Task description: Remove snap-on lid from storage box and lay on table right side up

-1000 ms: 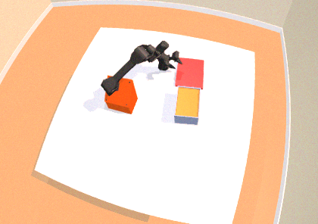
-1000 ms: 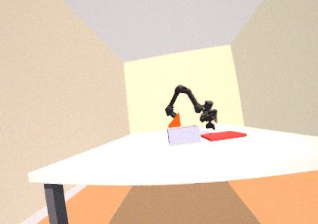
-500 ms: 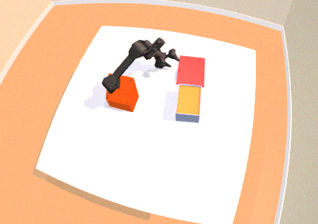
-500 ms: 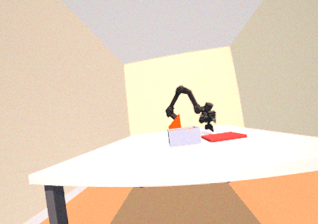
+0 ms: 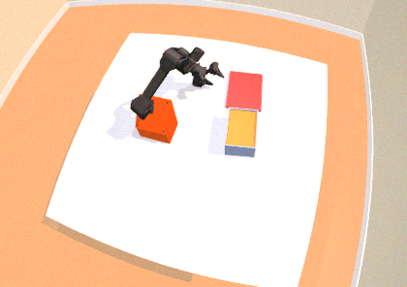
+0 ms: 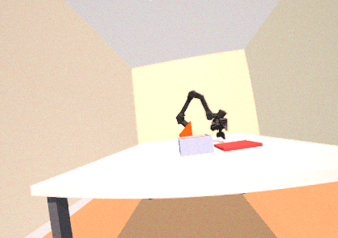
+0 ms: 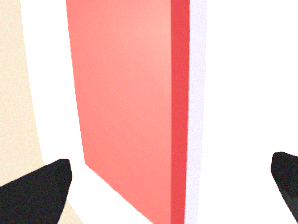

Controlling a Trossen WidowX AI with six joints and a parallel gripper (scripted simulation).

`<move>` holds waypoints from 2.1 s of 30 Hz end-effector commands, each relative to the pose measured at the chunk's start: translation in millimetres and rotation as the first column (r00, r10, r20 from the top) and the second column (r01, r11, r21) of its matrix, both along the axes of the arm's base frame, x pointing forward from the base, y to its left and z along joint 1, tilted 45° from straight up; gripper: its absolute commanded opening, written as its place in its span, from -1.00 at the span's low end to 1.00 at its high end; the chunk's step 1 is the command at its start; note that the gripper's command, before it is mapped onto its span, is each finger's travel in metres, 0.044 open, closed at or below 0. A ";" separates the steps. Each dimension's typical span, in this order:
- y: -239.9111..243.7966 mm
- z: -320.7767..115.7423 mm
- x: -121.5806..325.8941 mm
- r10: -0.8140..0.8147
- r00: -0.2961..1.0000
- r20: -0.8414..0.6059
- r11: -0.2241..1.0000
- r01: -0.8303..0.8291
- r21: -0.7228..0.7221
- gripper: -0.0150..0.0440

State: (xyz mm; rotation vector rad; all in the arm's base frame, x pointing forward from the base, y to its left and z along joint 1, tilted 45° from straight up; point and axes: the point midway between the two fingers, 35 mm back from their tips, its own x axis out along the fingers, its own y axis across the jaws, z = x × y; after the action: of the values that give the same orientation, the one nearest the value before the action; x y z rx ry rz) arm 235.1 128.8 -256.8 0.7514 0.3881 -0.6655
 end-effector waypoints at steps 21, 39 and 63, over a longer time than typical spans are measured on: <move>26.9 28.6 -13.3 -0.001 1.000 0.002 1.000 0.001 -0.001 1.00; 50.2 54.1 -24.8 -0.001 1.000 0.000 1.000 0.001 0.000 1.00; 50.1 56.4 -26.1 -0.001 1.000 0.000 1.000 0.001 0.000 1.00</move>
State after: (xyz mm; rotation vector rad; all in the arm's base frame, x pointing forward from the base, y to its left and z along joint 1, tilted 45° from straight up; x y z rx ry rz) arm 209.3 179.1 -199.6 0.7546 0.3833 -0.6658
